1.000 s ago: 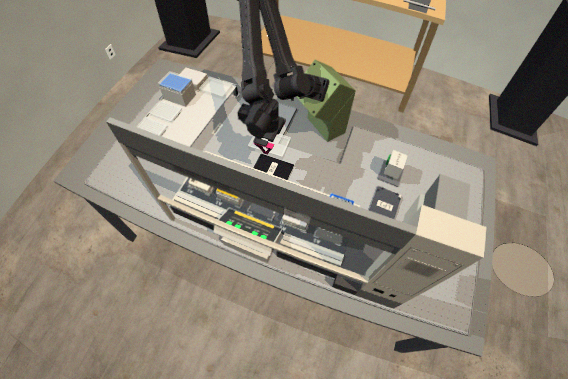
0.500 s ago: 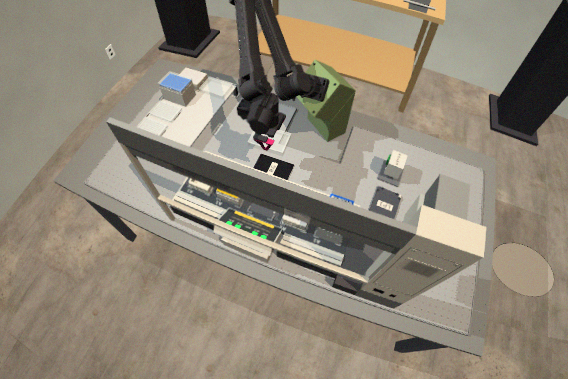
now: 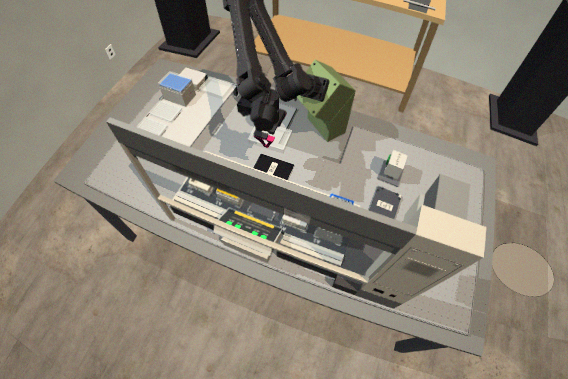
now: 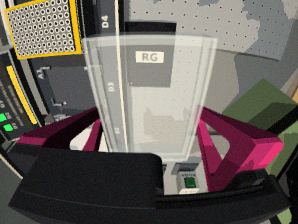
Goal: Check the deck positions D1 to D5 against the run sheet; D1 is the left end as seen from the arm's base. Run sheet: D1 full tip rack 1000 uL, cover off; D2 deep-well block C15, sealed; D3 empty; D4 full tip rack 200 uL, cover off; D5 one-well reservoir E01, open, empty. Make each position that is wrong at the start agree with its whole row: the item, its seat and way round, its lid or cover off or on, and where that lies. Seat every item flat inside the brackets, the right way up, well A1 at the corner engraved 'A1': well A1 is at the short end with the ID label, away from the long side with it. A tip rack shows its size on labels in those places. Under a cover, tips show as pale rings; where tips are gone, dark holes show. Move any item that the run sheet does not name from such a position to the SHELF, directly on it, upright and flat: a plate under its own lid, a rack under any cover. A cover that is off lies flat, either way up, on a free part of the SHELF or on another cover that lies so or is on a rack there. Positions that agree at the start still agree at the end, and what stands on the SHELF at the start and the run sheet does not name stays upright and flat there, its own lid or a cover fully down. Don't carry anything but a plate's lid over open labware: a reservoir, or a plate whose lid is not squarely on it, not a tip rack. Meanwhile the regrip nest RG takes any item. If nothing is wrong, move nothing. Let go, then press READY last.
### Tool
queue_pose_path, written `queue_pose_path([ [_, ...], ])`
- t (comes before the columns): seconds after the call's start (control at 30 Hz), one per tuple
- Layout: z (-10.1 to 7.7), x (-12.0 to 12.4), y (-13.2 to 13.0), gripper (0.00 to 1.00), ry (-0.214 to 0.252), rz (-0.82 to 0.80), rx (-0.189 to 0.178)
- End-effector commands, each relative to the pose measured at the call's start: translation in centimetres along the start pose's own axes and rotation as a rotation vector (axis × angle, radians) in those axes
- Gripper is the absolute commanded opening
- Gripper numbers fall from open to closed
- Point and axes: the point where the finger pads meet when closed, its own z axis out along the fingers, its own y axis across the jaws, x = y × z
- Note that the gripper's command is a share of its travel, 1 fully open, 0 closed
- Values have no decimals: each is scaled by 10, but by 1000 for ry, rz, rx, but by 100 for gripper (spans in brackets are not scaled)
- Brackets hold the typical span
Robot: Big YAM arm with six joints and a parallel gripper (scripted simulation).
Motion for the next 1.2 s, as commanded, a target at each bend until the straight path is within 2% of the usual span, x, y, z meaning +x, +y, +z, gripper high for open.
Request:
queue_pose_path([
  [0.0, -7, -3, 9, 0, 3, 37, -20],
  [0.17, -7, -3, 9, 0, 3, 37, -20],
  [0.2, -4, 1, -5, 0, 3, 24, -10],
  [0.33, -4, 1, -5, 0, 3, 24, -10],
  [0.47, -7, -3, 4, 0, 3, 91, -19],
  [0.73, -7, -3, 4, 0, 3, 91, -19],
  [0.83, -14, -26, 15, 0, 2, 176, -49],
  [0.9, -14, -26, 15, 0, 2, 176, -49],
  [1.17, -19, -71, 14, 0, -20, 178, -65],
])
